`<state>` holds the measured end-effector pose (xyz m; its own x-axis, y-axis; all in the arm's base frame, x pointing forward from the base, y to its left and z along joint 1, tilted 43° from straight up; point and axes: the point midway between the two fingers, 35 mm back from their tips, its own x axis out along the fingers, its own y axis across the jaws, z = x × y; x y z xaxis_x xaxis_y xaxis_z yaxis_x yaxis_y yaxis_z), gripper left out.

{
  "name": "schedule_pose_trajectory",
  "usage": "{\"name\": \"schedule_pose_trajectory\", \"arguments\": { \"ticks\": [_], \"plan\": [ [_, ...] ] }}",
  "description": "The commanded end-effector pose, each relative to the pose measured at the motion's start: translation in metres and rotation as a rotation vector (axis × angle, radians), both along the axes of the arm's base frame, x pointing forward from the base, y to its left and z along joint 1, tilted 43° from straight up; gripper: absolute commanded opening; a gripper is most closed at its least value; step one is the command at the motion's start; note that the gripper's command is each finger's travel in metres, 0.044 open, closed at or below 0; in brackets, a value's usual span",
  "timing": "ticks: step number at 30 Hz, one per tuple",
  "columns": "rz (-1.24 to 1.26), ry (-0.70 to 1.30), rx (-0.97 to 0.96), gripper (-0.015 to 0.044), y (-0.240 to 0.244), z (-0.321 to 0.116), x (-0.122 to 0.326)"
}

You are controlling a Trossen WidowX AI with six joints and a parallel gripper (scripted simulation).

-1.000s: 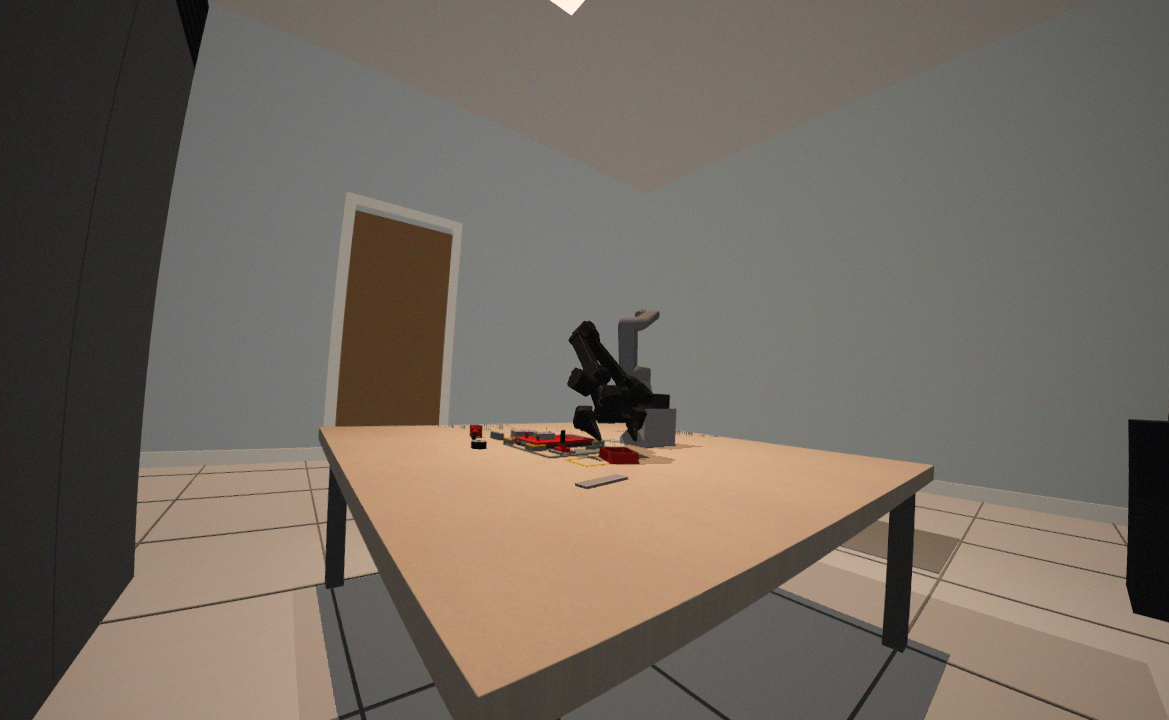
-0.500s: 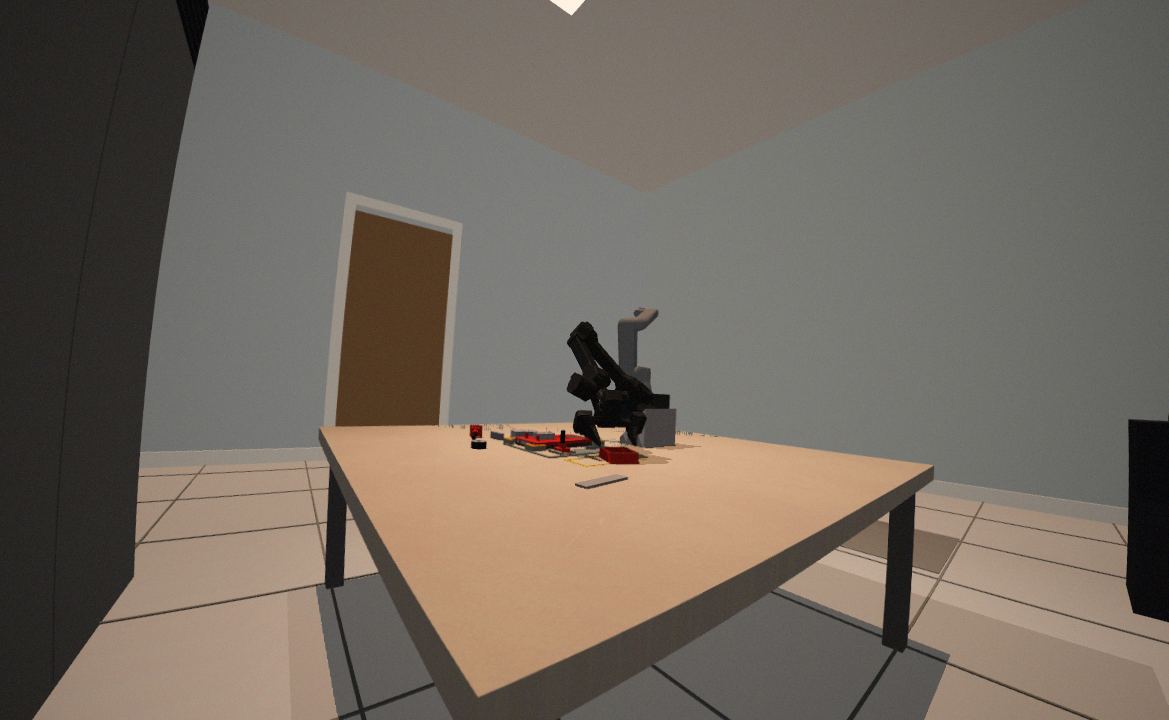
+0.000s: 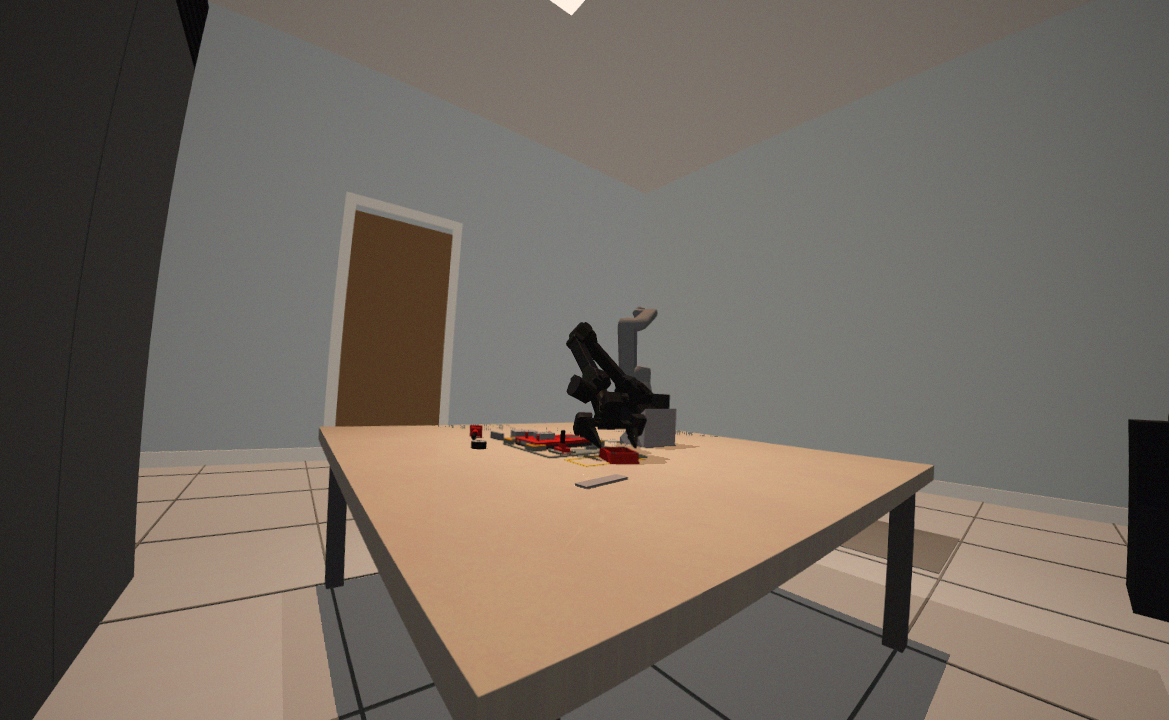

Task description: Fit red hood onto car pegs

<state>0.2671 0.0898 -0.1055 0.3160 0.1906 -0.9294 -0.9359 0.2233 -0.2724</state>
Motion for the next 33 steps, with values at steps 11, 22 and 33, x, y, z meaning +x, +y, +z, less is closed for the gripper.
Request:
{"name": "schedule_pose_trajectory", "arguments": {
  "ticks": [11, 22, 33],
  "plan": [
    [0.004, 0.008, -0.001, 0.044, -0.005, -0.007, -0.002],
    [0.004, 0.008, -0.001, 0.044, -0.009, -0.011, -0.002],
    [0.004, 0.008, -0.002, 0.044, -0.012, -0.015, -0.002]
  ]
}}
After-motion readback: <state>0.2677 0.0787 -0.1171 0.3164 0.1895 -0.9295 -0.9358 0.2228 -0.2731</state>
